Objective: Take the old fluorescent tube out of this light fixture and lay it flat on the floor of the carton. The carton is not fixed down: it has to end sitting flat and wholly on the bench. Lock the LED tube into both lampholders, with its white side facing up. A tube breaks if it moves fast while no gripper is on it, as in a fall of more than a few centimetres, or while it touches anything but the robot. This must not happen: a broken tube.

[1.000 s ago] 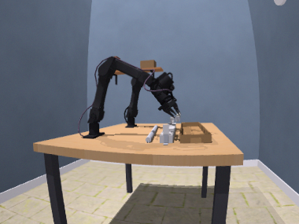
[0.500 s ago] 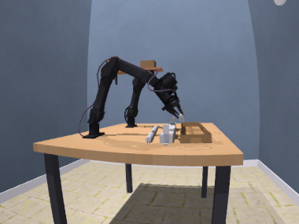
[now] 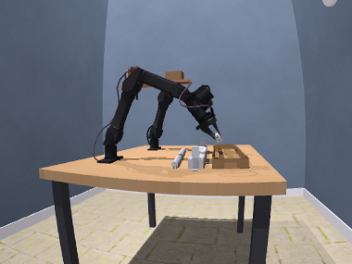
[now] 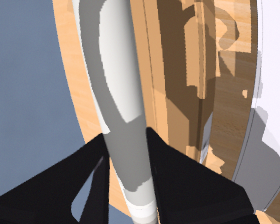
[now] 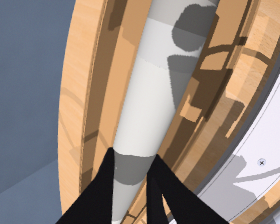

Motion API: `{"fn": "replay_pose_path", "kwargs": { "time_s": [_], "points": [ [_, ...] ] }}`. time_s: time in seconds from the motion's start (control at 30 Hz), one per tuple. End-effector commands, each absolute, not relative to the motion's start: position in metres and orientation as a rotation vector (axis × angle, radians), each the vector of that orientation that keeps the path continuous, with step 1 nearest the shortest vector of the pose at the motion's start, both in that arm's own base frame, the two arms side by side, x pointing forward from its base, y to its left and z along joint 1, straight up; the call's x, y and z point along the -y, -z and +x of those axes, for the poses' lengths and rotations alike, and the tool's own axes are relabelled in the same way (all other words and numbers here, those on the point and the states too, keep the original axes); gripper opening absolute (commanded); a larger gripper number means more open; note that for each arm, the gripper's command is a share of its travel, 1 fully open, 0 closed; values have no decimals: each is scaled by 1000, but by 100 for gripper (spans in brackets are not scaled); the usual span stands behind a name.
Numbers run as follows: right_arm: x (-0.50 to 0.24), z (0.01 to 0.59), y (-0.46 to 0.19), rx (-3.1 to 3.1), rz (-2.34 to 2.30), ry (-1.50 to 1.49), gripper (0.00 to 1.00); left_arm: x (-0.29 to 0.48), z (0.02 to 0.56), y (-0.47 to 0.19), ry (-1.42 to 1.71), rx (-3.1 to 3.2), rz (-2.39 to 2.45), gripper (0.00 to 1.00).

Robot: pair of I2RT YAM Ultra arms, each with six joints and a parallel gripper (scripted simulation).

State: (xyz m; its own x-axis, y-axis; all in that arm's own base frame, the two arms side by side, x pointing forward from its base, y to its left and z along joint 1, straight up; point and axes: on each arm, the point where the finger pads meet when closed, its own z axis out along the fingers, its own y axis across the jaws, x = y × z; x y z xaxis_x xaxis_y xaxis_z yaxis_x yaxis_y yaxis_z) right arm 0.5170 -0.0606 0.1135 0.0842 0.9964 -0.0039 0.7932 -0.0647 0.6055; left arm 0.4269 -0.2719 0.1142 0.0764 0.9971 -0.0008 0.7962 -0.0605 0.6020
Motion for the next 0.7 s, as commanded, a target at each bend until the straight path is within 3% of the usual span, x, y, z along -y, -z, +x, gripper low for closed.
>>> {"fn": "replay_pose_path", "kwargs": {
  "time_s": [0.0, 0.57, 0.67],
  "points": [
    [57, 527, -124, -1750, 1892, -594, 11, 275, 435, -120, -574, -1760, 1917, 11],
    [60, 547, -121, -1753, 1896, -591, 11, 276, 454, -120, -573, -1755, 1919, 11],
    [63, 549, -155, -1696, 1851, -652, 11, 282, 452, -146, -568, -1733, 1860, 11]
  ]
}}
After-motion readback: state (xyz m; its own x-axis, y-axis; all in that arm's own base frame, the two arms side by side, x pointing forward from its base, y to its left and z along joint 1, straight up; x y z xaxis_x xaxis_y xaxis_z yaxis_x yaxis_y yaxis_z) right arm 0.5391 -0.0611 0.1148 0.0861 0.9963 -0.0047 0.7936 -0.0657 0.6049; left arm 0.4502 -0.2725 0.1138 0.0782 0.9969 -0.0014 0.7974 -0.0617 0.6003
